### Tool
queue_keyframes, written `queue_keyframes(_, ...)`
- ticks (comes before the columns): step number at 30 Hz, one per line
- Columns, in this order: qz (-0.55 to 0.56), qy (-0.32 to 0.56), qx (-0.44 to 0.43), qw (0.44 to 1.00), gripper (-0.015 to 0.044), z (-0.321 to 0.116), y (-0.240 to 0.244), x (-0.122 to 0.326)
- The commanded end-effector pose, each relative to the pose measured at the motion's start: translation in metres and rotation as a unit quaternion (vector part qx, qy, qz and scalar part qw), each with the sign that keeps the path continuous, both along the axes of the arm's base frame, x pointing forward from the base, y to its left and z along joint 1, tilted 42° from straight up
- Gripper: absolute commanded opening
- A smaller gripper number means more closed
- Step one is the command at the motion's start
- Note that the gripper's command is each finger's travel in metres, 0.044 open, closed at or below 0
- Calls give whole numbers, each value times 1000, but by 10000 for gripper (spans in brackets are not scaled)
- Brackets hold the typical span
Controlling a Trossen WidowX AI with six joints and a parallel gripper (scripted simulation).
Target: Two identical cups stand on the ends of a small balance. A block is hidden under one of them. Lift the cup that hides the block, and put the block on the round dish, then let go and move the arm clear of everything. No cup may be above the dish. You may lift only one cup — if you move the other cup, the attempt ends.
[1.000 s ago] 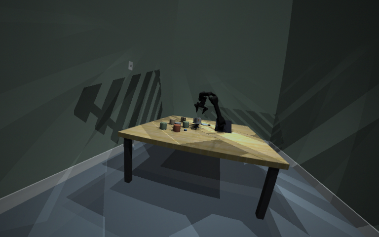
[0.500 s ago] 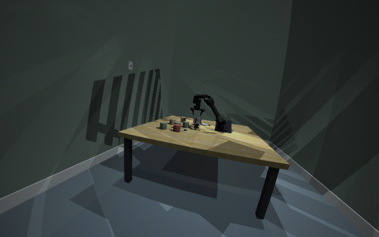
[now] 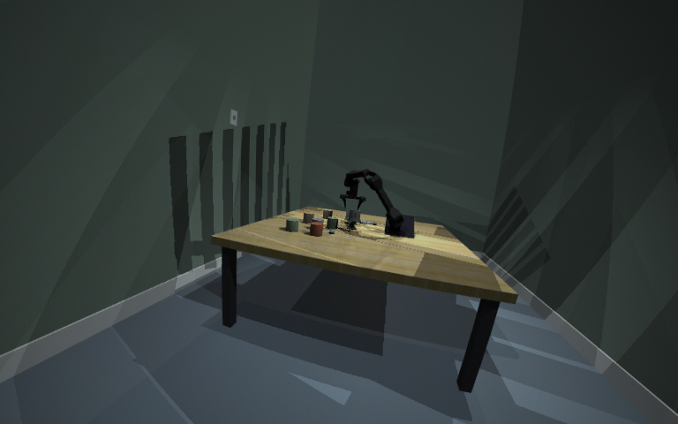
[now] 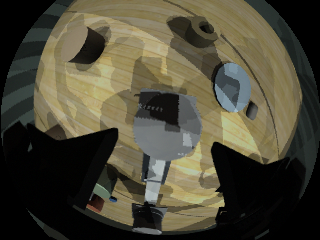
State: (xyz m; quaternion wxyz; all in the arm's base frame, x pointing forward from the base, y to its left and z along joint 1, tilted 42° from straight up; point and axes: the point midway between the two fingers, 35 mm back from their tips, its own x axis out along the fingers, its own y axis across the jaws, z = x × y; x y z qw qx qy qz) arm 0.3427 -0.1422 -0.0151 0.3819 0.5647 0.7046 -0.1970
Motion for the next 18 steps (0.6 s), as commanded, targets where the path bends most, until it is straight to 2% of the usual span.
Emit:
queue_keyframes(1,-3,2,3,1000,440,-5,5,-1)
queue_keyframes(18,-3,2,3,1000,440,-26,22,-2)
